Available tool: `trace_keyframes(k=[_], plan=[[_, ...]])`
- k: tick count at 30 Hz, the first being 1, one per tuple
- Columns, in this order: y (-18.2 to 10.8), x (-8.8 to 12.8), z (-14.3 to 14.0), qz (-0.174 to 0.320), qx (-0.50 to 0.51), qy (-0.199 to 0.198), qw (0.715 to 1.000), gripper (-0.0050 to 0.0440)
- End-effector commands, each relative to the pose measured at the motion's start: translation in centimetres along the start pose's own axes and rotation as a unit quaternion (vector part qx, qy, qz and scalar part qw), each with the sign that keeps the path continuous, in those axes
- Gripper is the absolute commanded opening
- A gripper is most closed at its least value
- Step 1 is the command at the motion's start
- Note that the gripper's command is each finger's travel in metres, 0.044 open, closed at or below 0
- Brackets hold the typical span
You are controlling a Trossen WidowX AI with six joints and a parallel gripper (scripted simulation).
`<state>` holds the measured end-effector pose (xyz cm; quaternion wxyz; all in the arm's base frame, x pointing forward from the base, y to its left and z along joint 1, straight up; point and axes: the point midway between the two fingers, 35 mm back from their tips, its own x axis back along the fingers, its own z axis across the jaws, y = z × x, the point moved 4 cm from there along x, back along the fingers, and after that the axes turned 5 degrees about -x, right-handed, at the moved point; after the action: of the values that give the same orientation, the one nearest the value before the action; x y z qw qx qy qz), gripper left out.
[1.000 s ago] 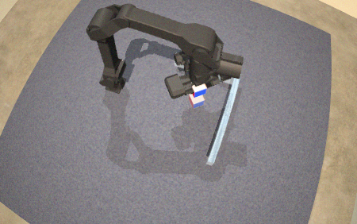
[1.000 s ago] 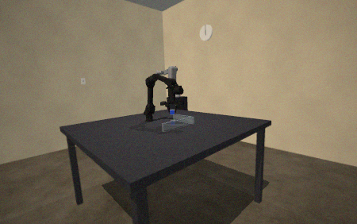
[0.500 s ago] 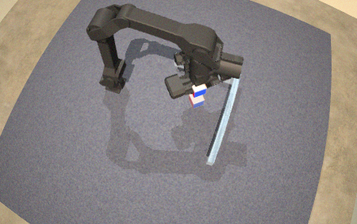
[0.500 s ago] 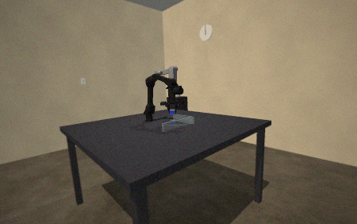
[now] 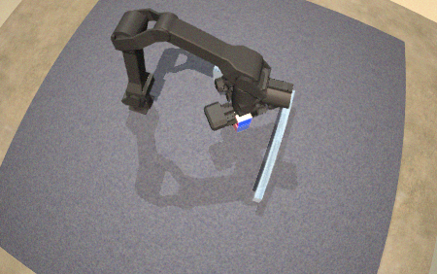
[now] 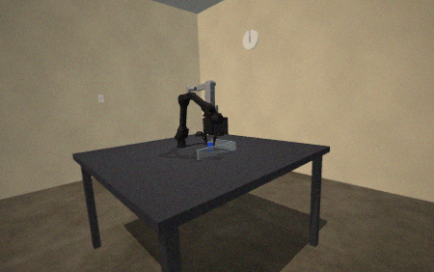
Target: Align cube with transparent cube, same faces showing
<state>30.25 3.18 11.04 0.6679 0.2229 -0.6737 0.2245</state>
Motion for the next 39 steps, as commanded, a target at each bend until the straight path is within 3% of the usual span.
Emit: trace_keyframes(k=[1,26,33,35,39], plan=[[0.0,-0.7,0.1,0.003,0.002,-0.006,1.0,0.0],[0.0,-2.7,0.1,0.003,0.002,-0.006,1.0,0.0],[-0.1,-2.3,-0.1,0.006,0.0,-0.01,1.0,0.0168],[-0.1,-2.3,-0.1,0.006,0.0,-0.01,1.0,0.0168],[-0.1,-2.3,-0.1,0.006,0.0,-0.01,1.0,0.0264]])
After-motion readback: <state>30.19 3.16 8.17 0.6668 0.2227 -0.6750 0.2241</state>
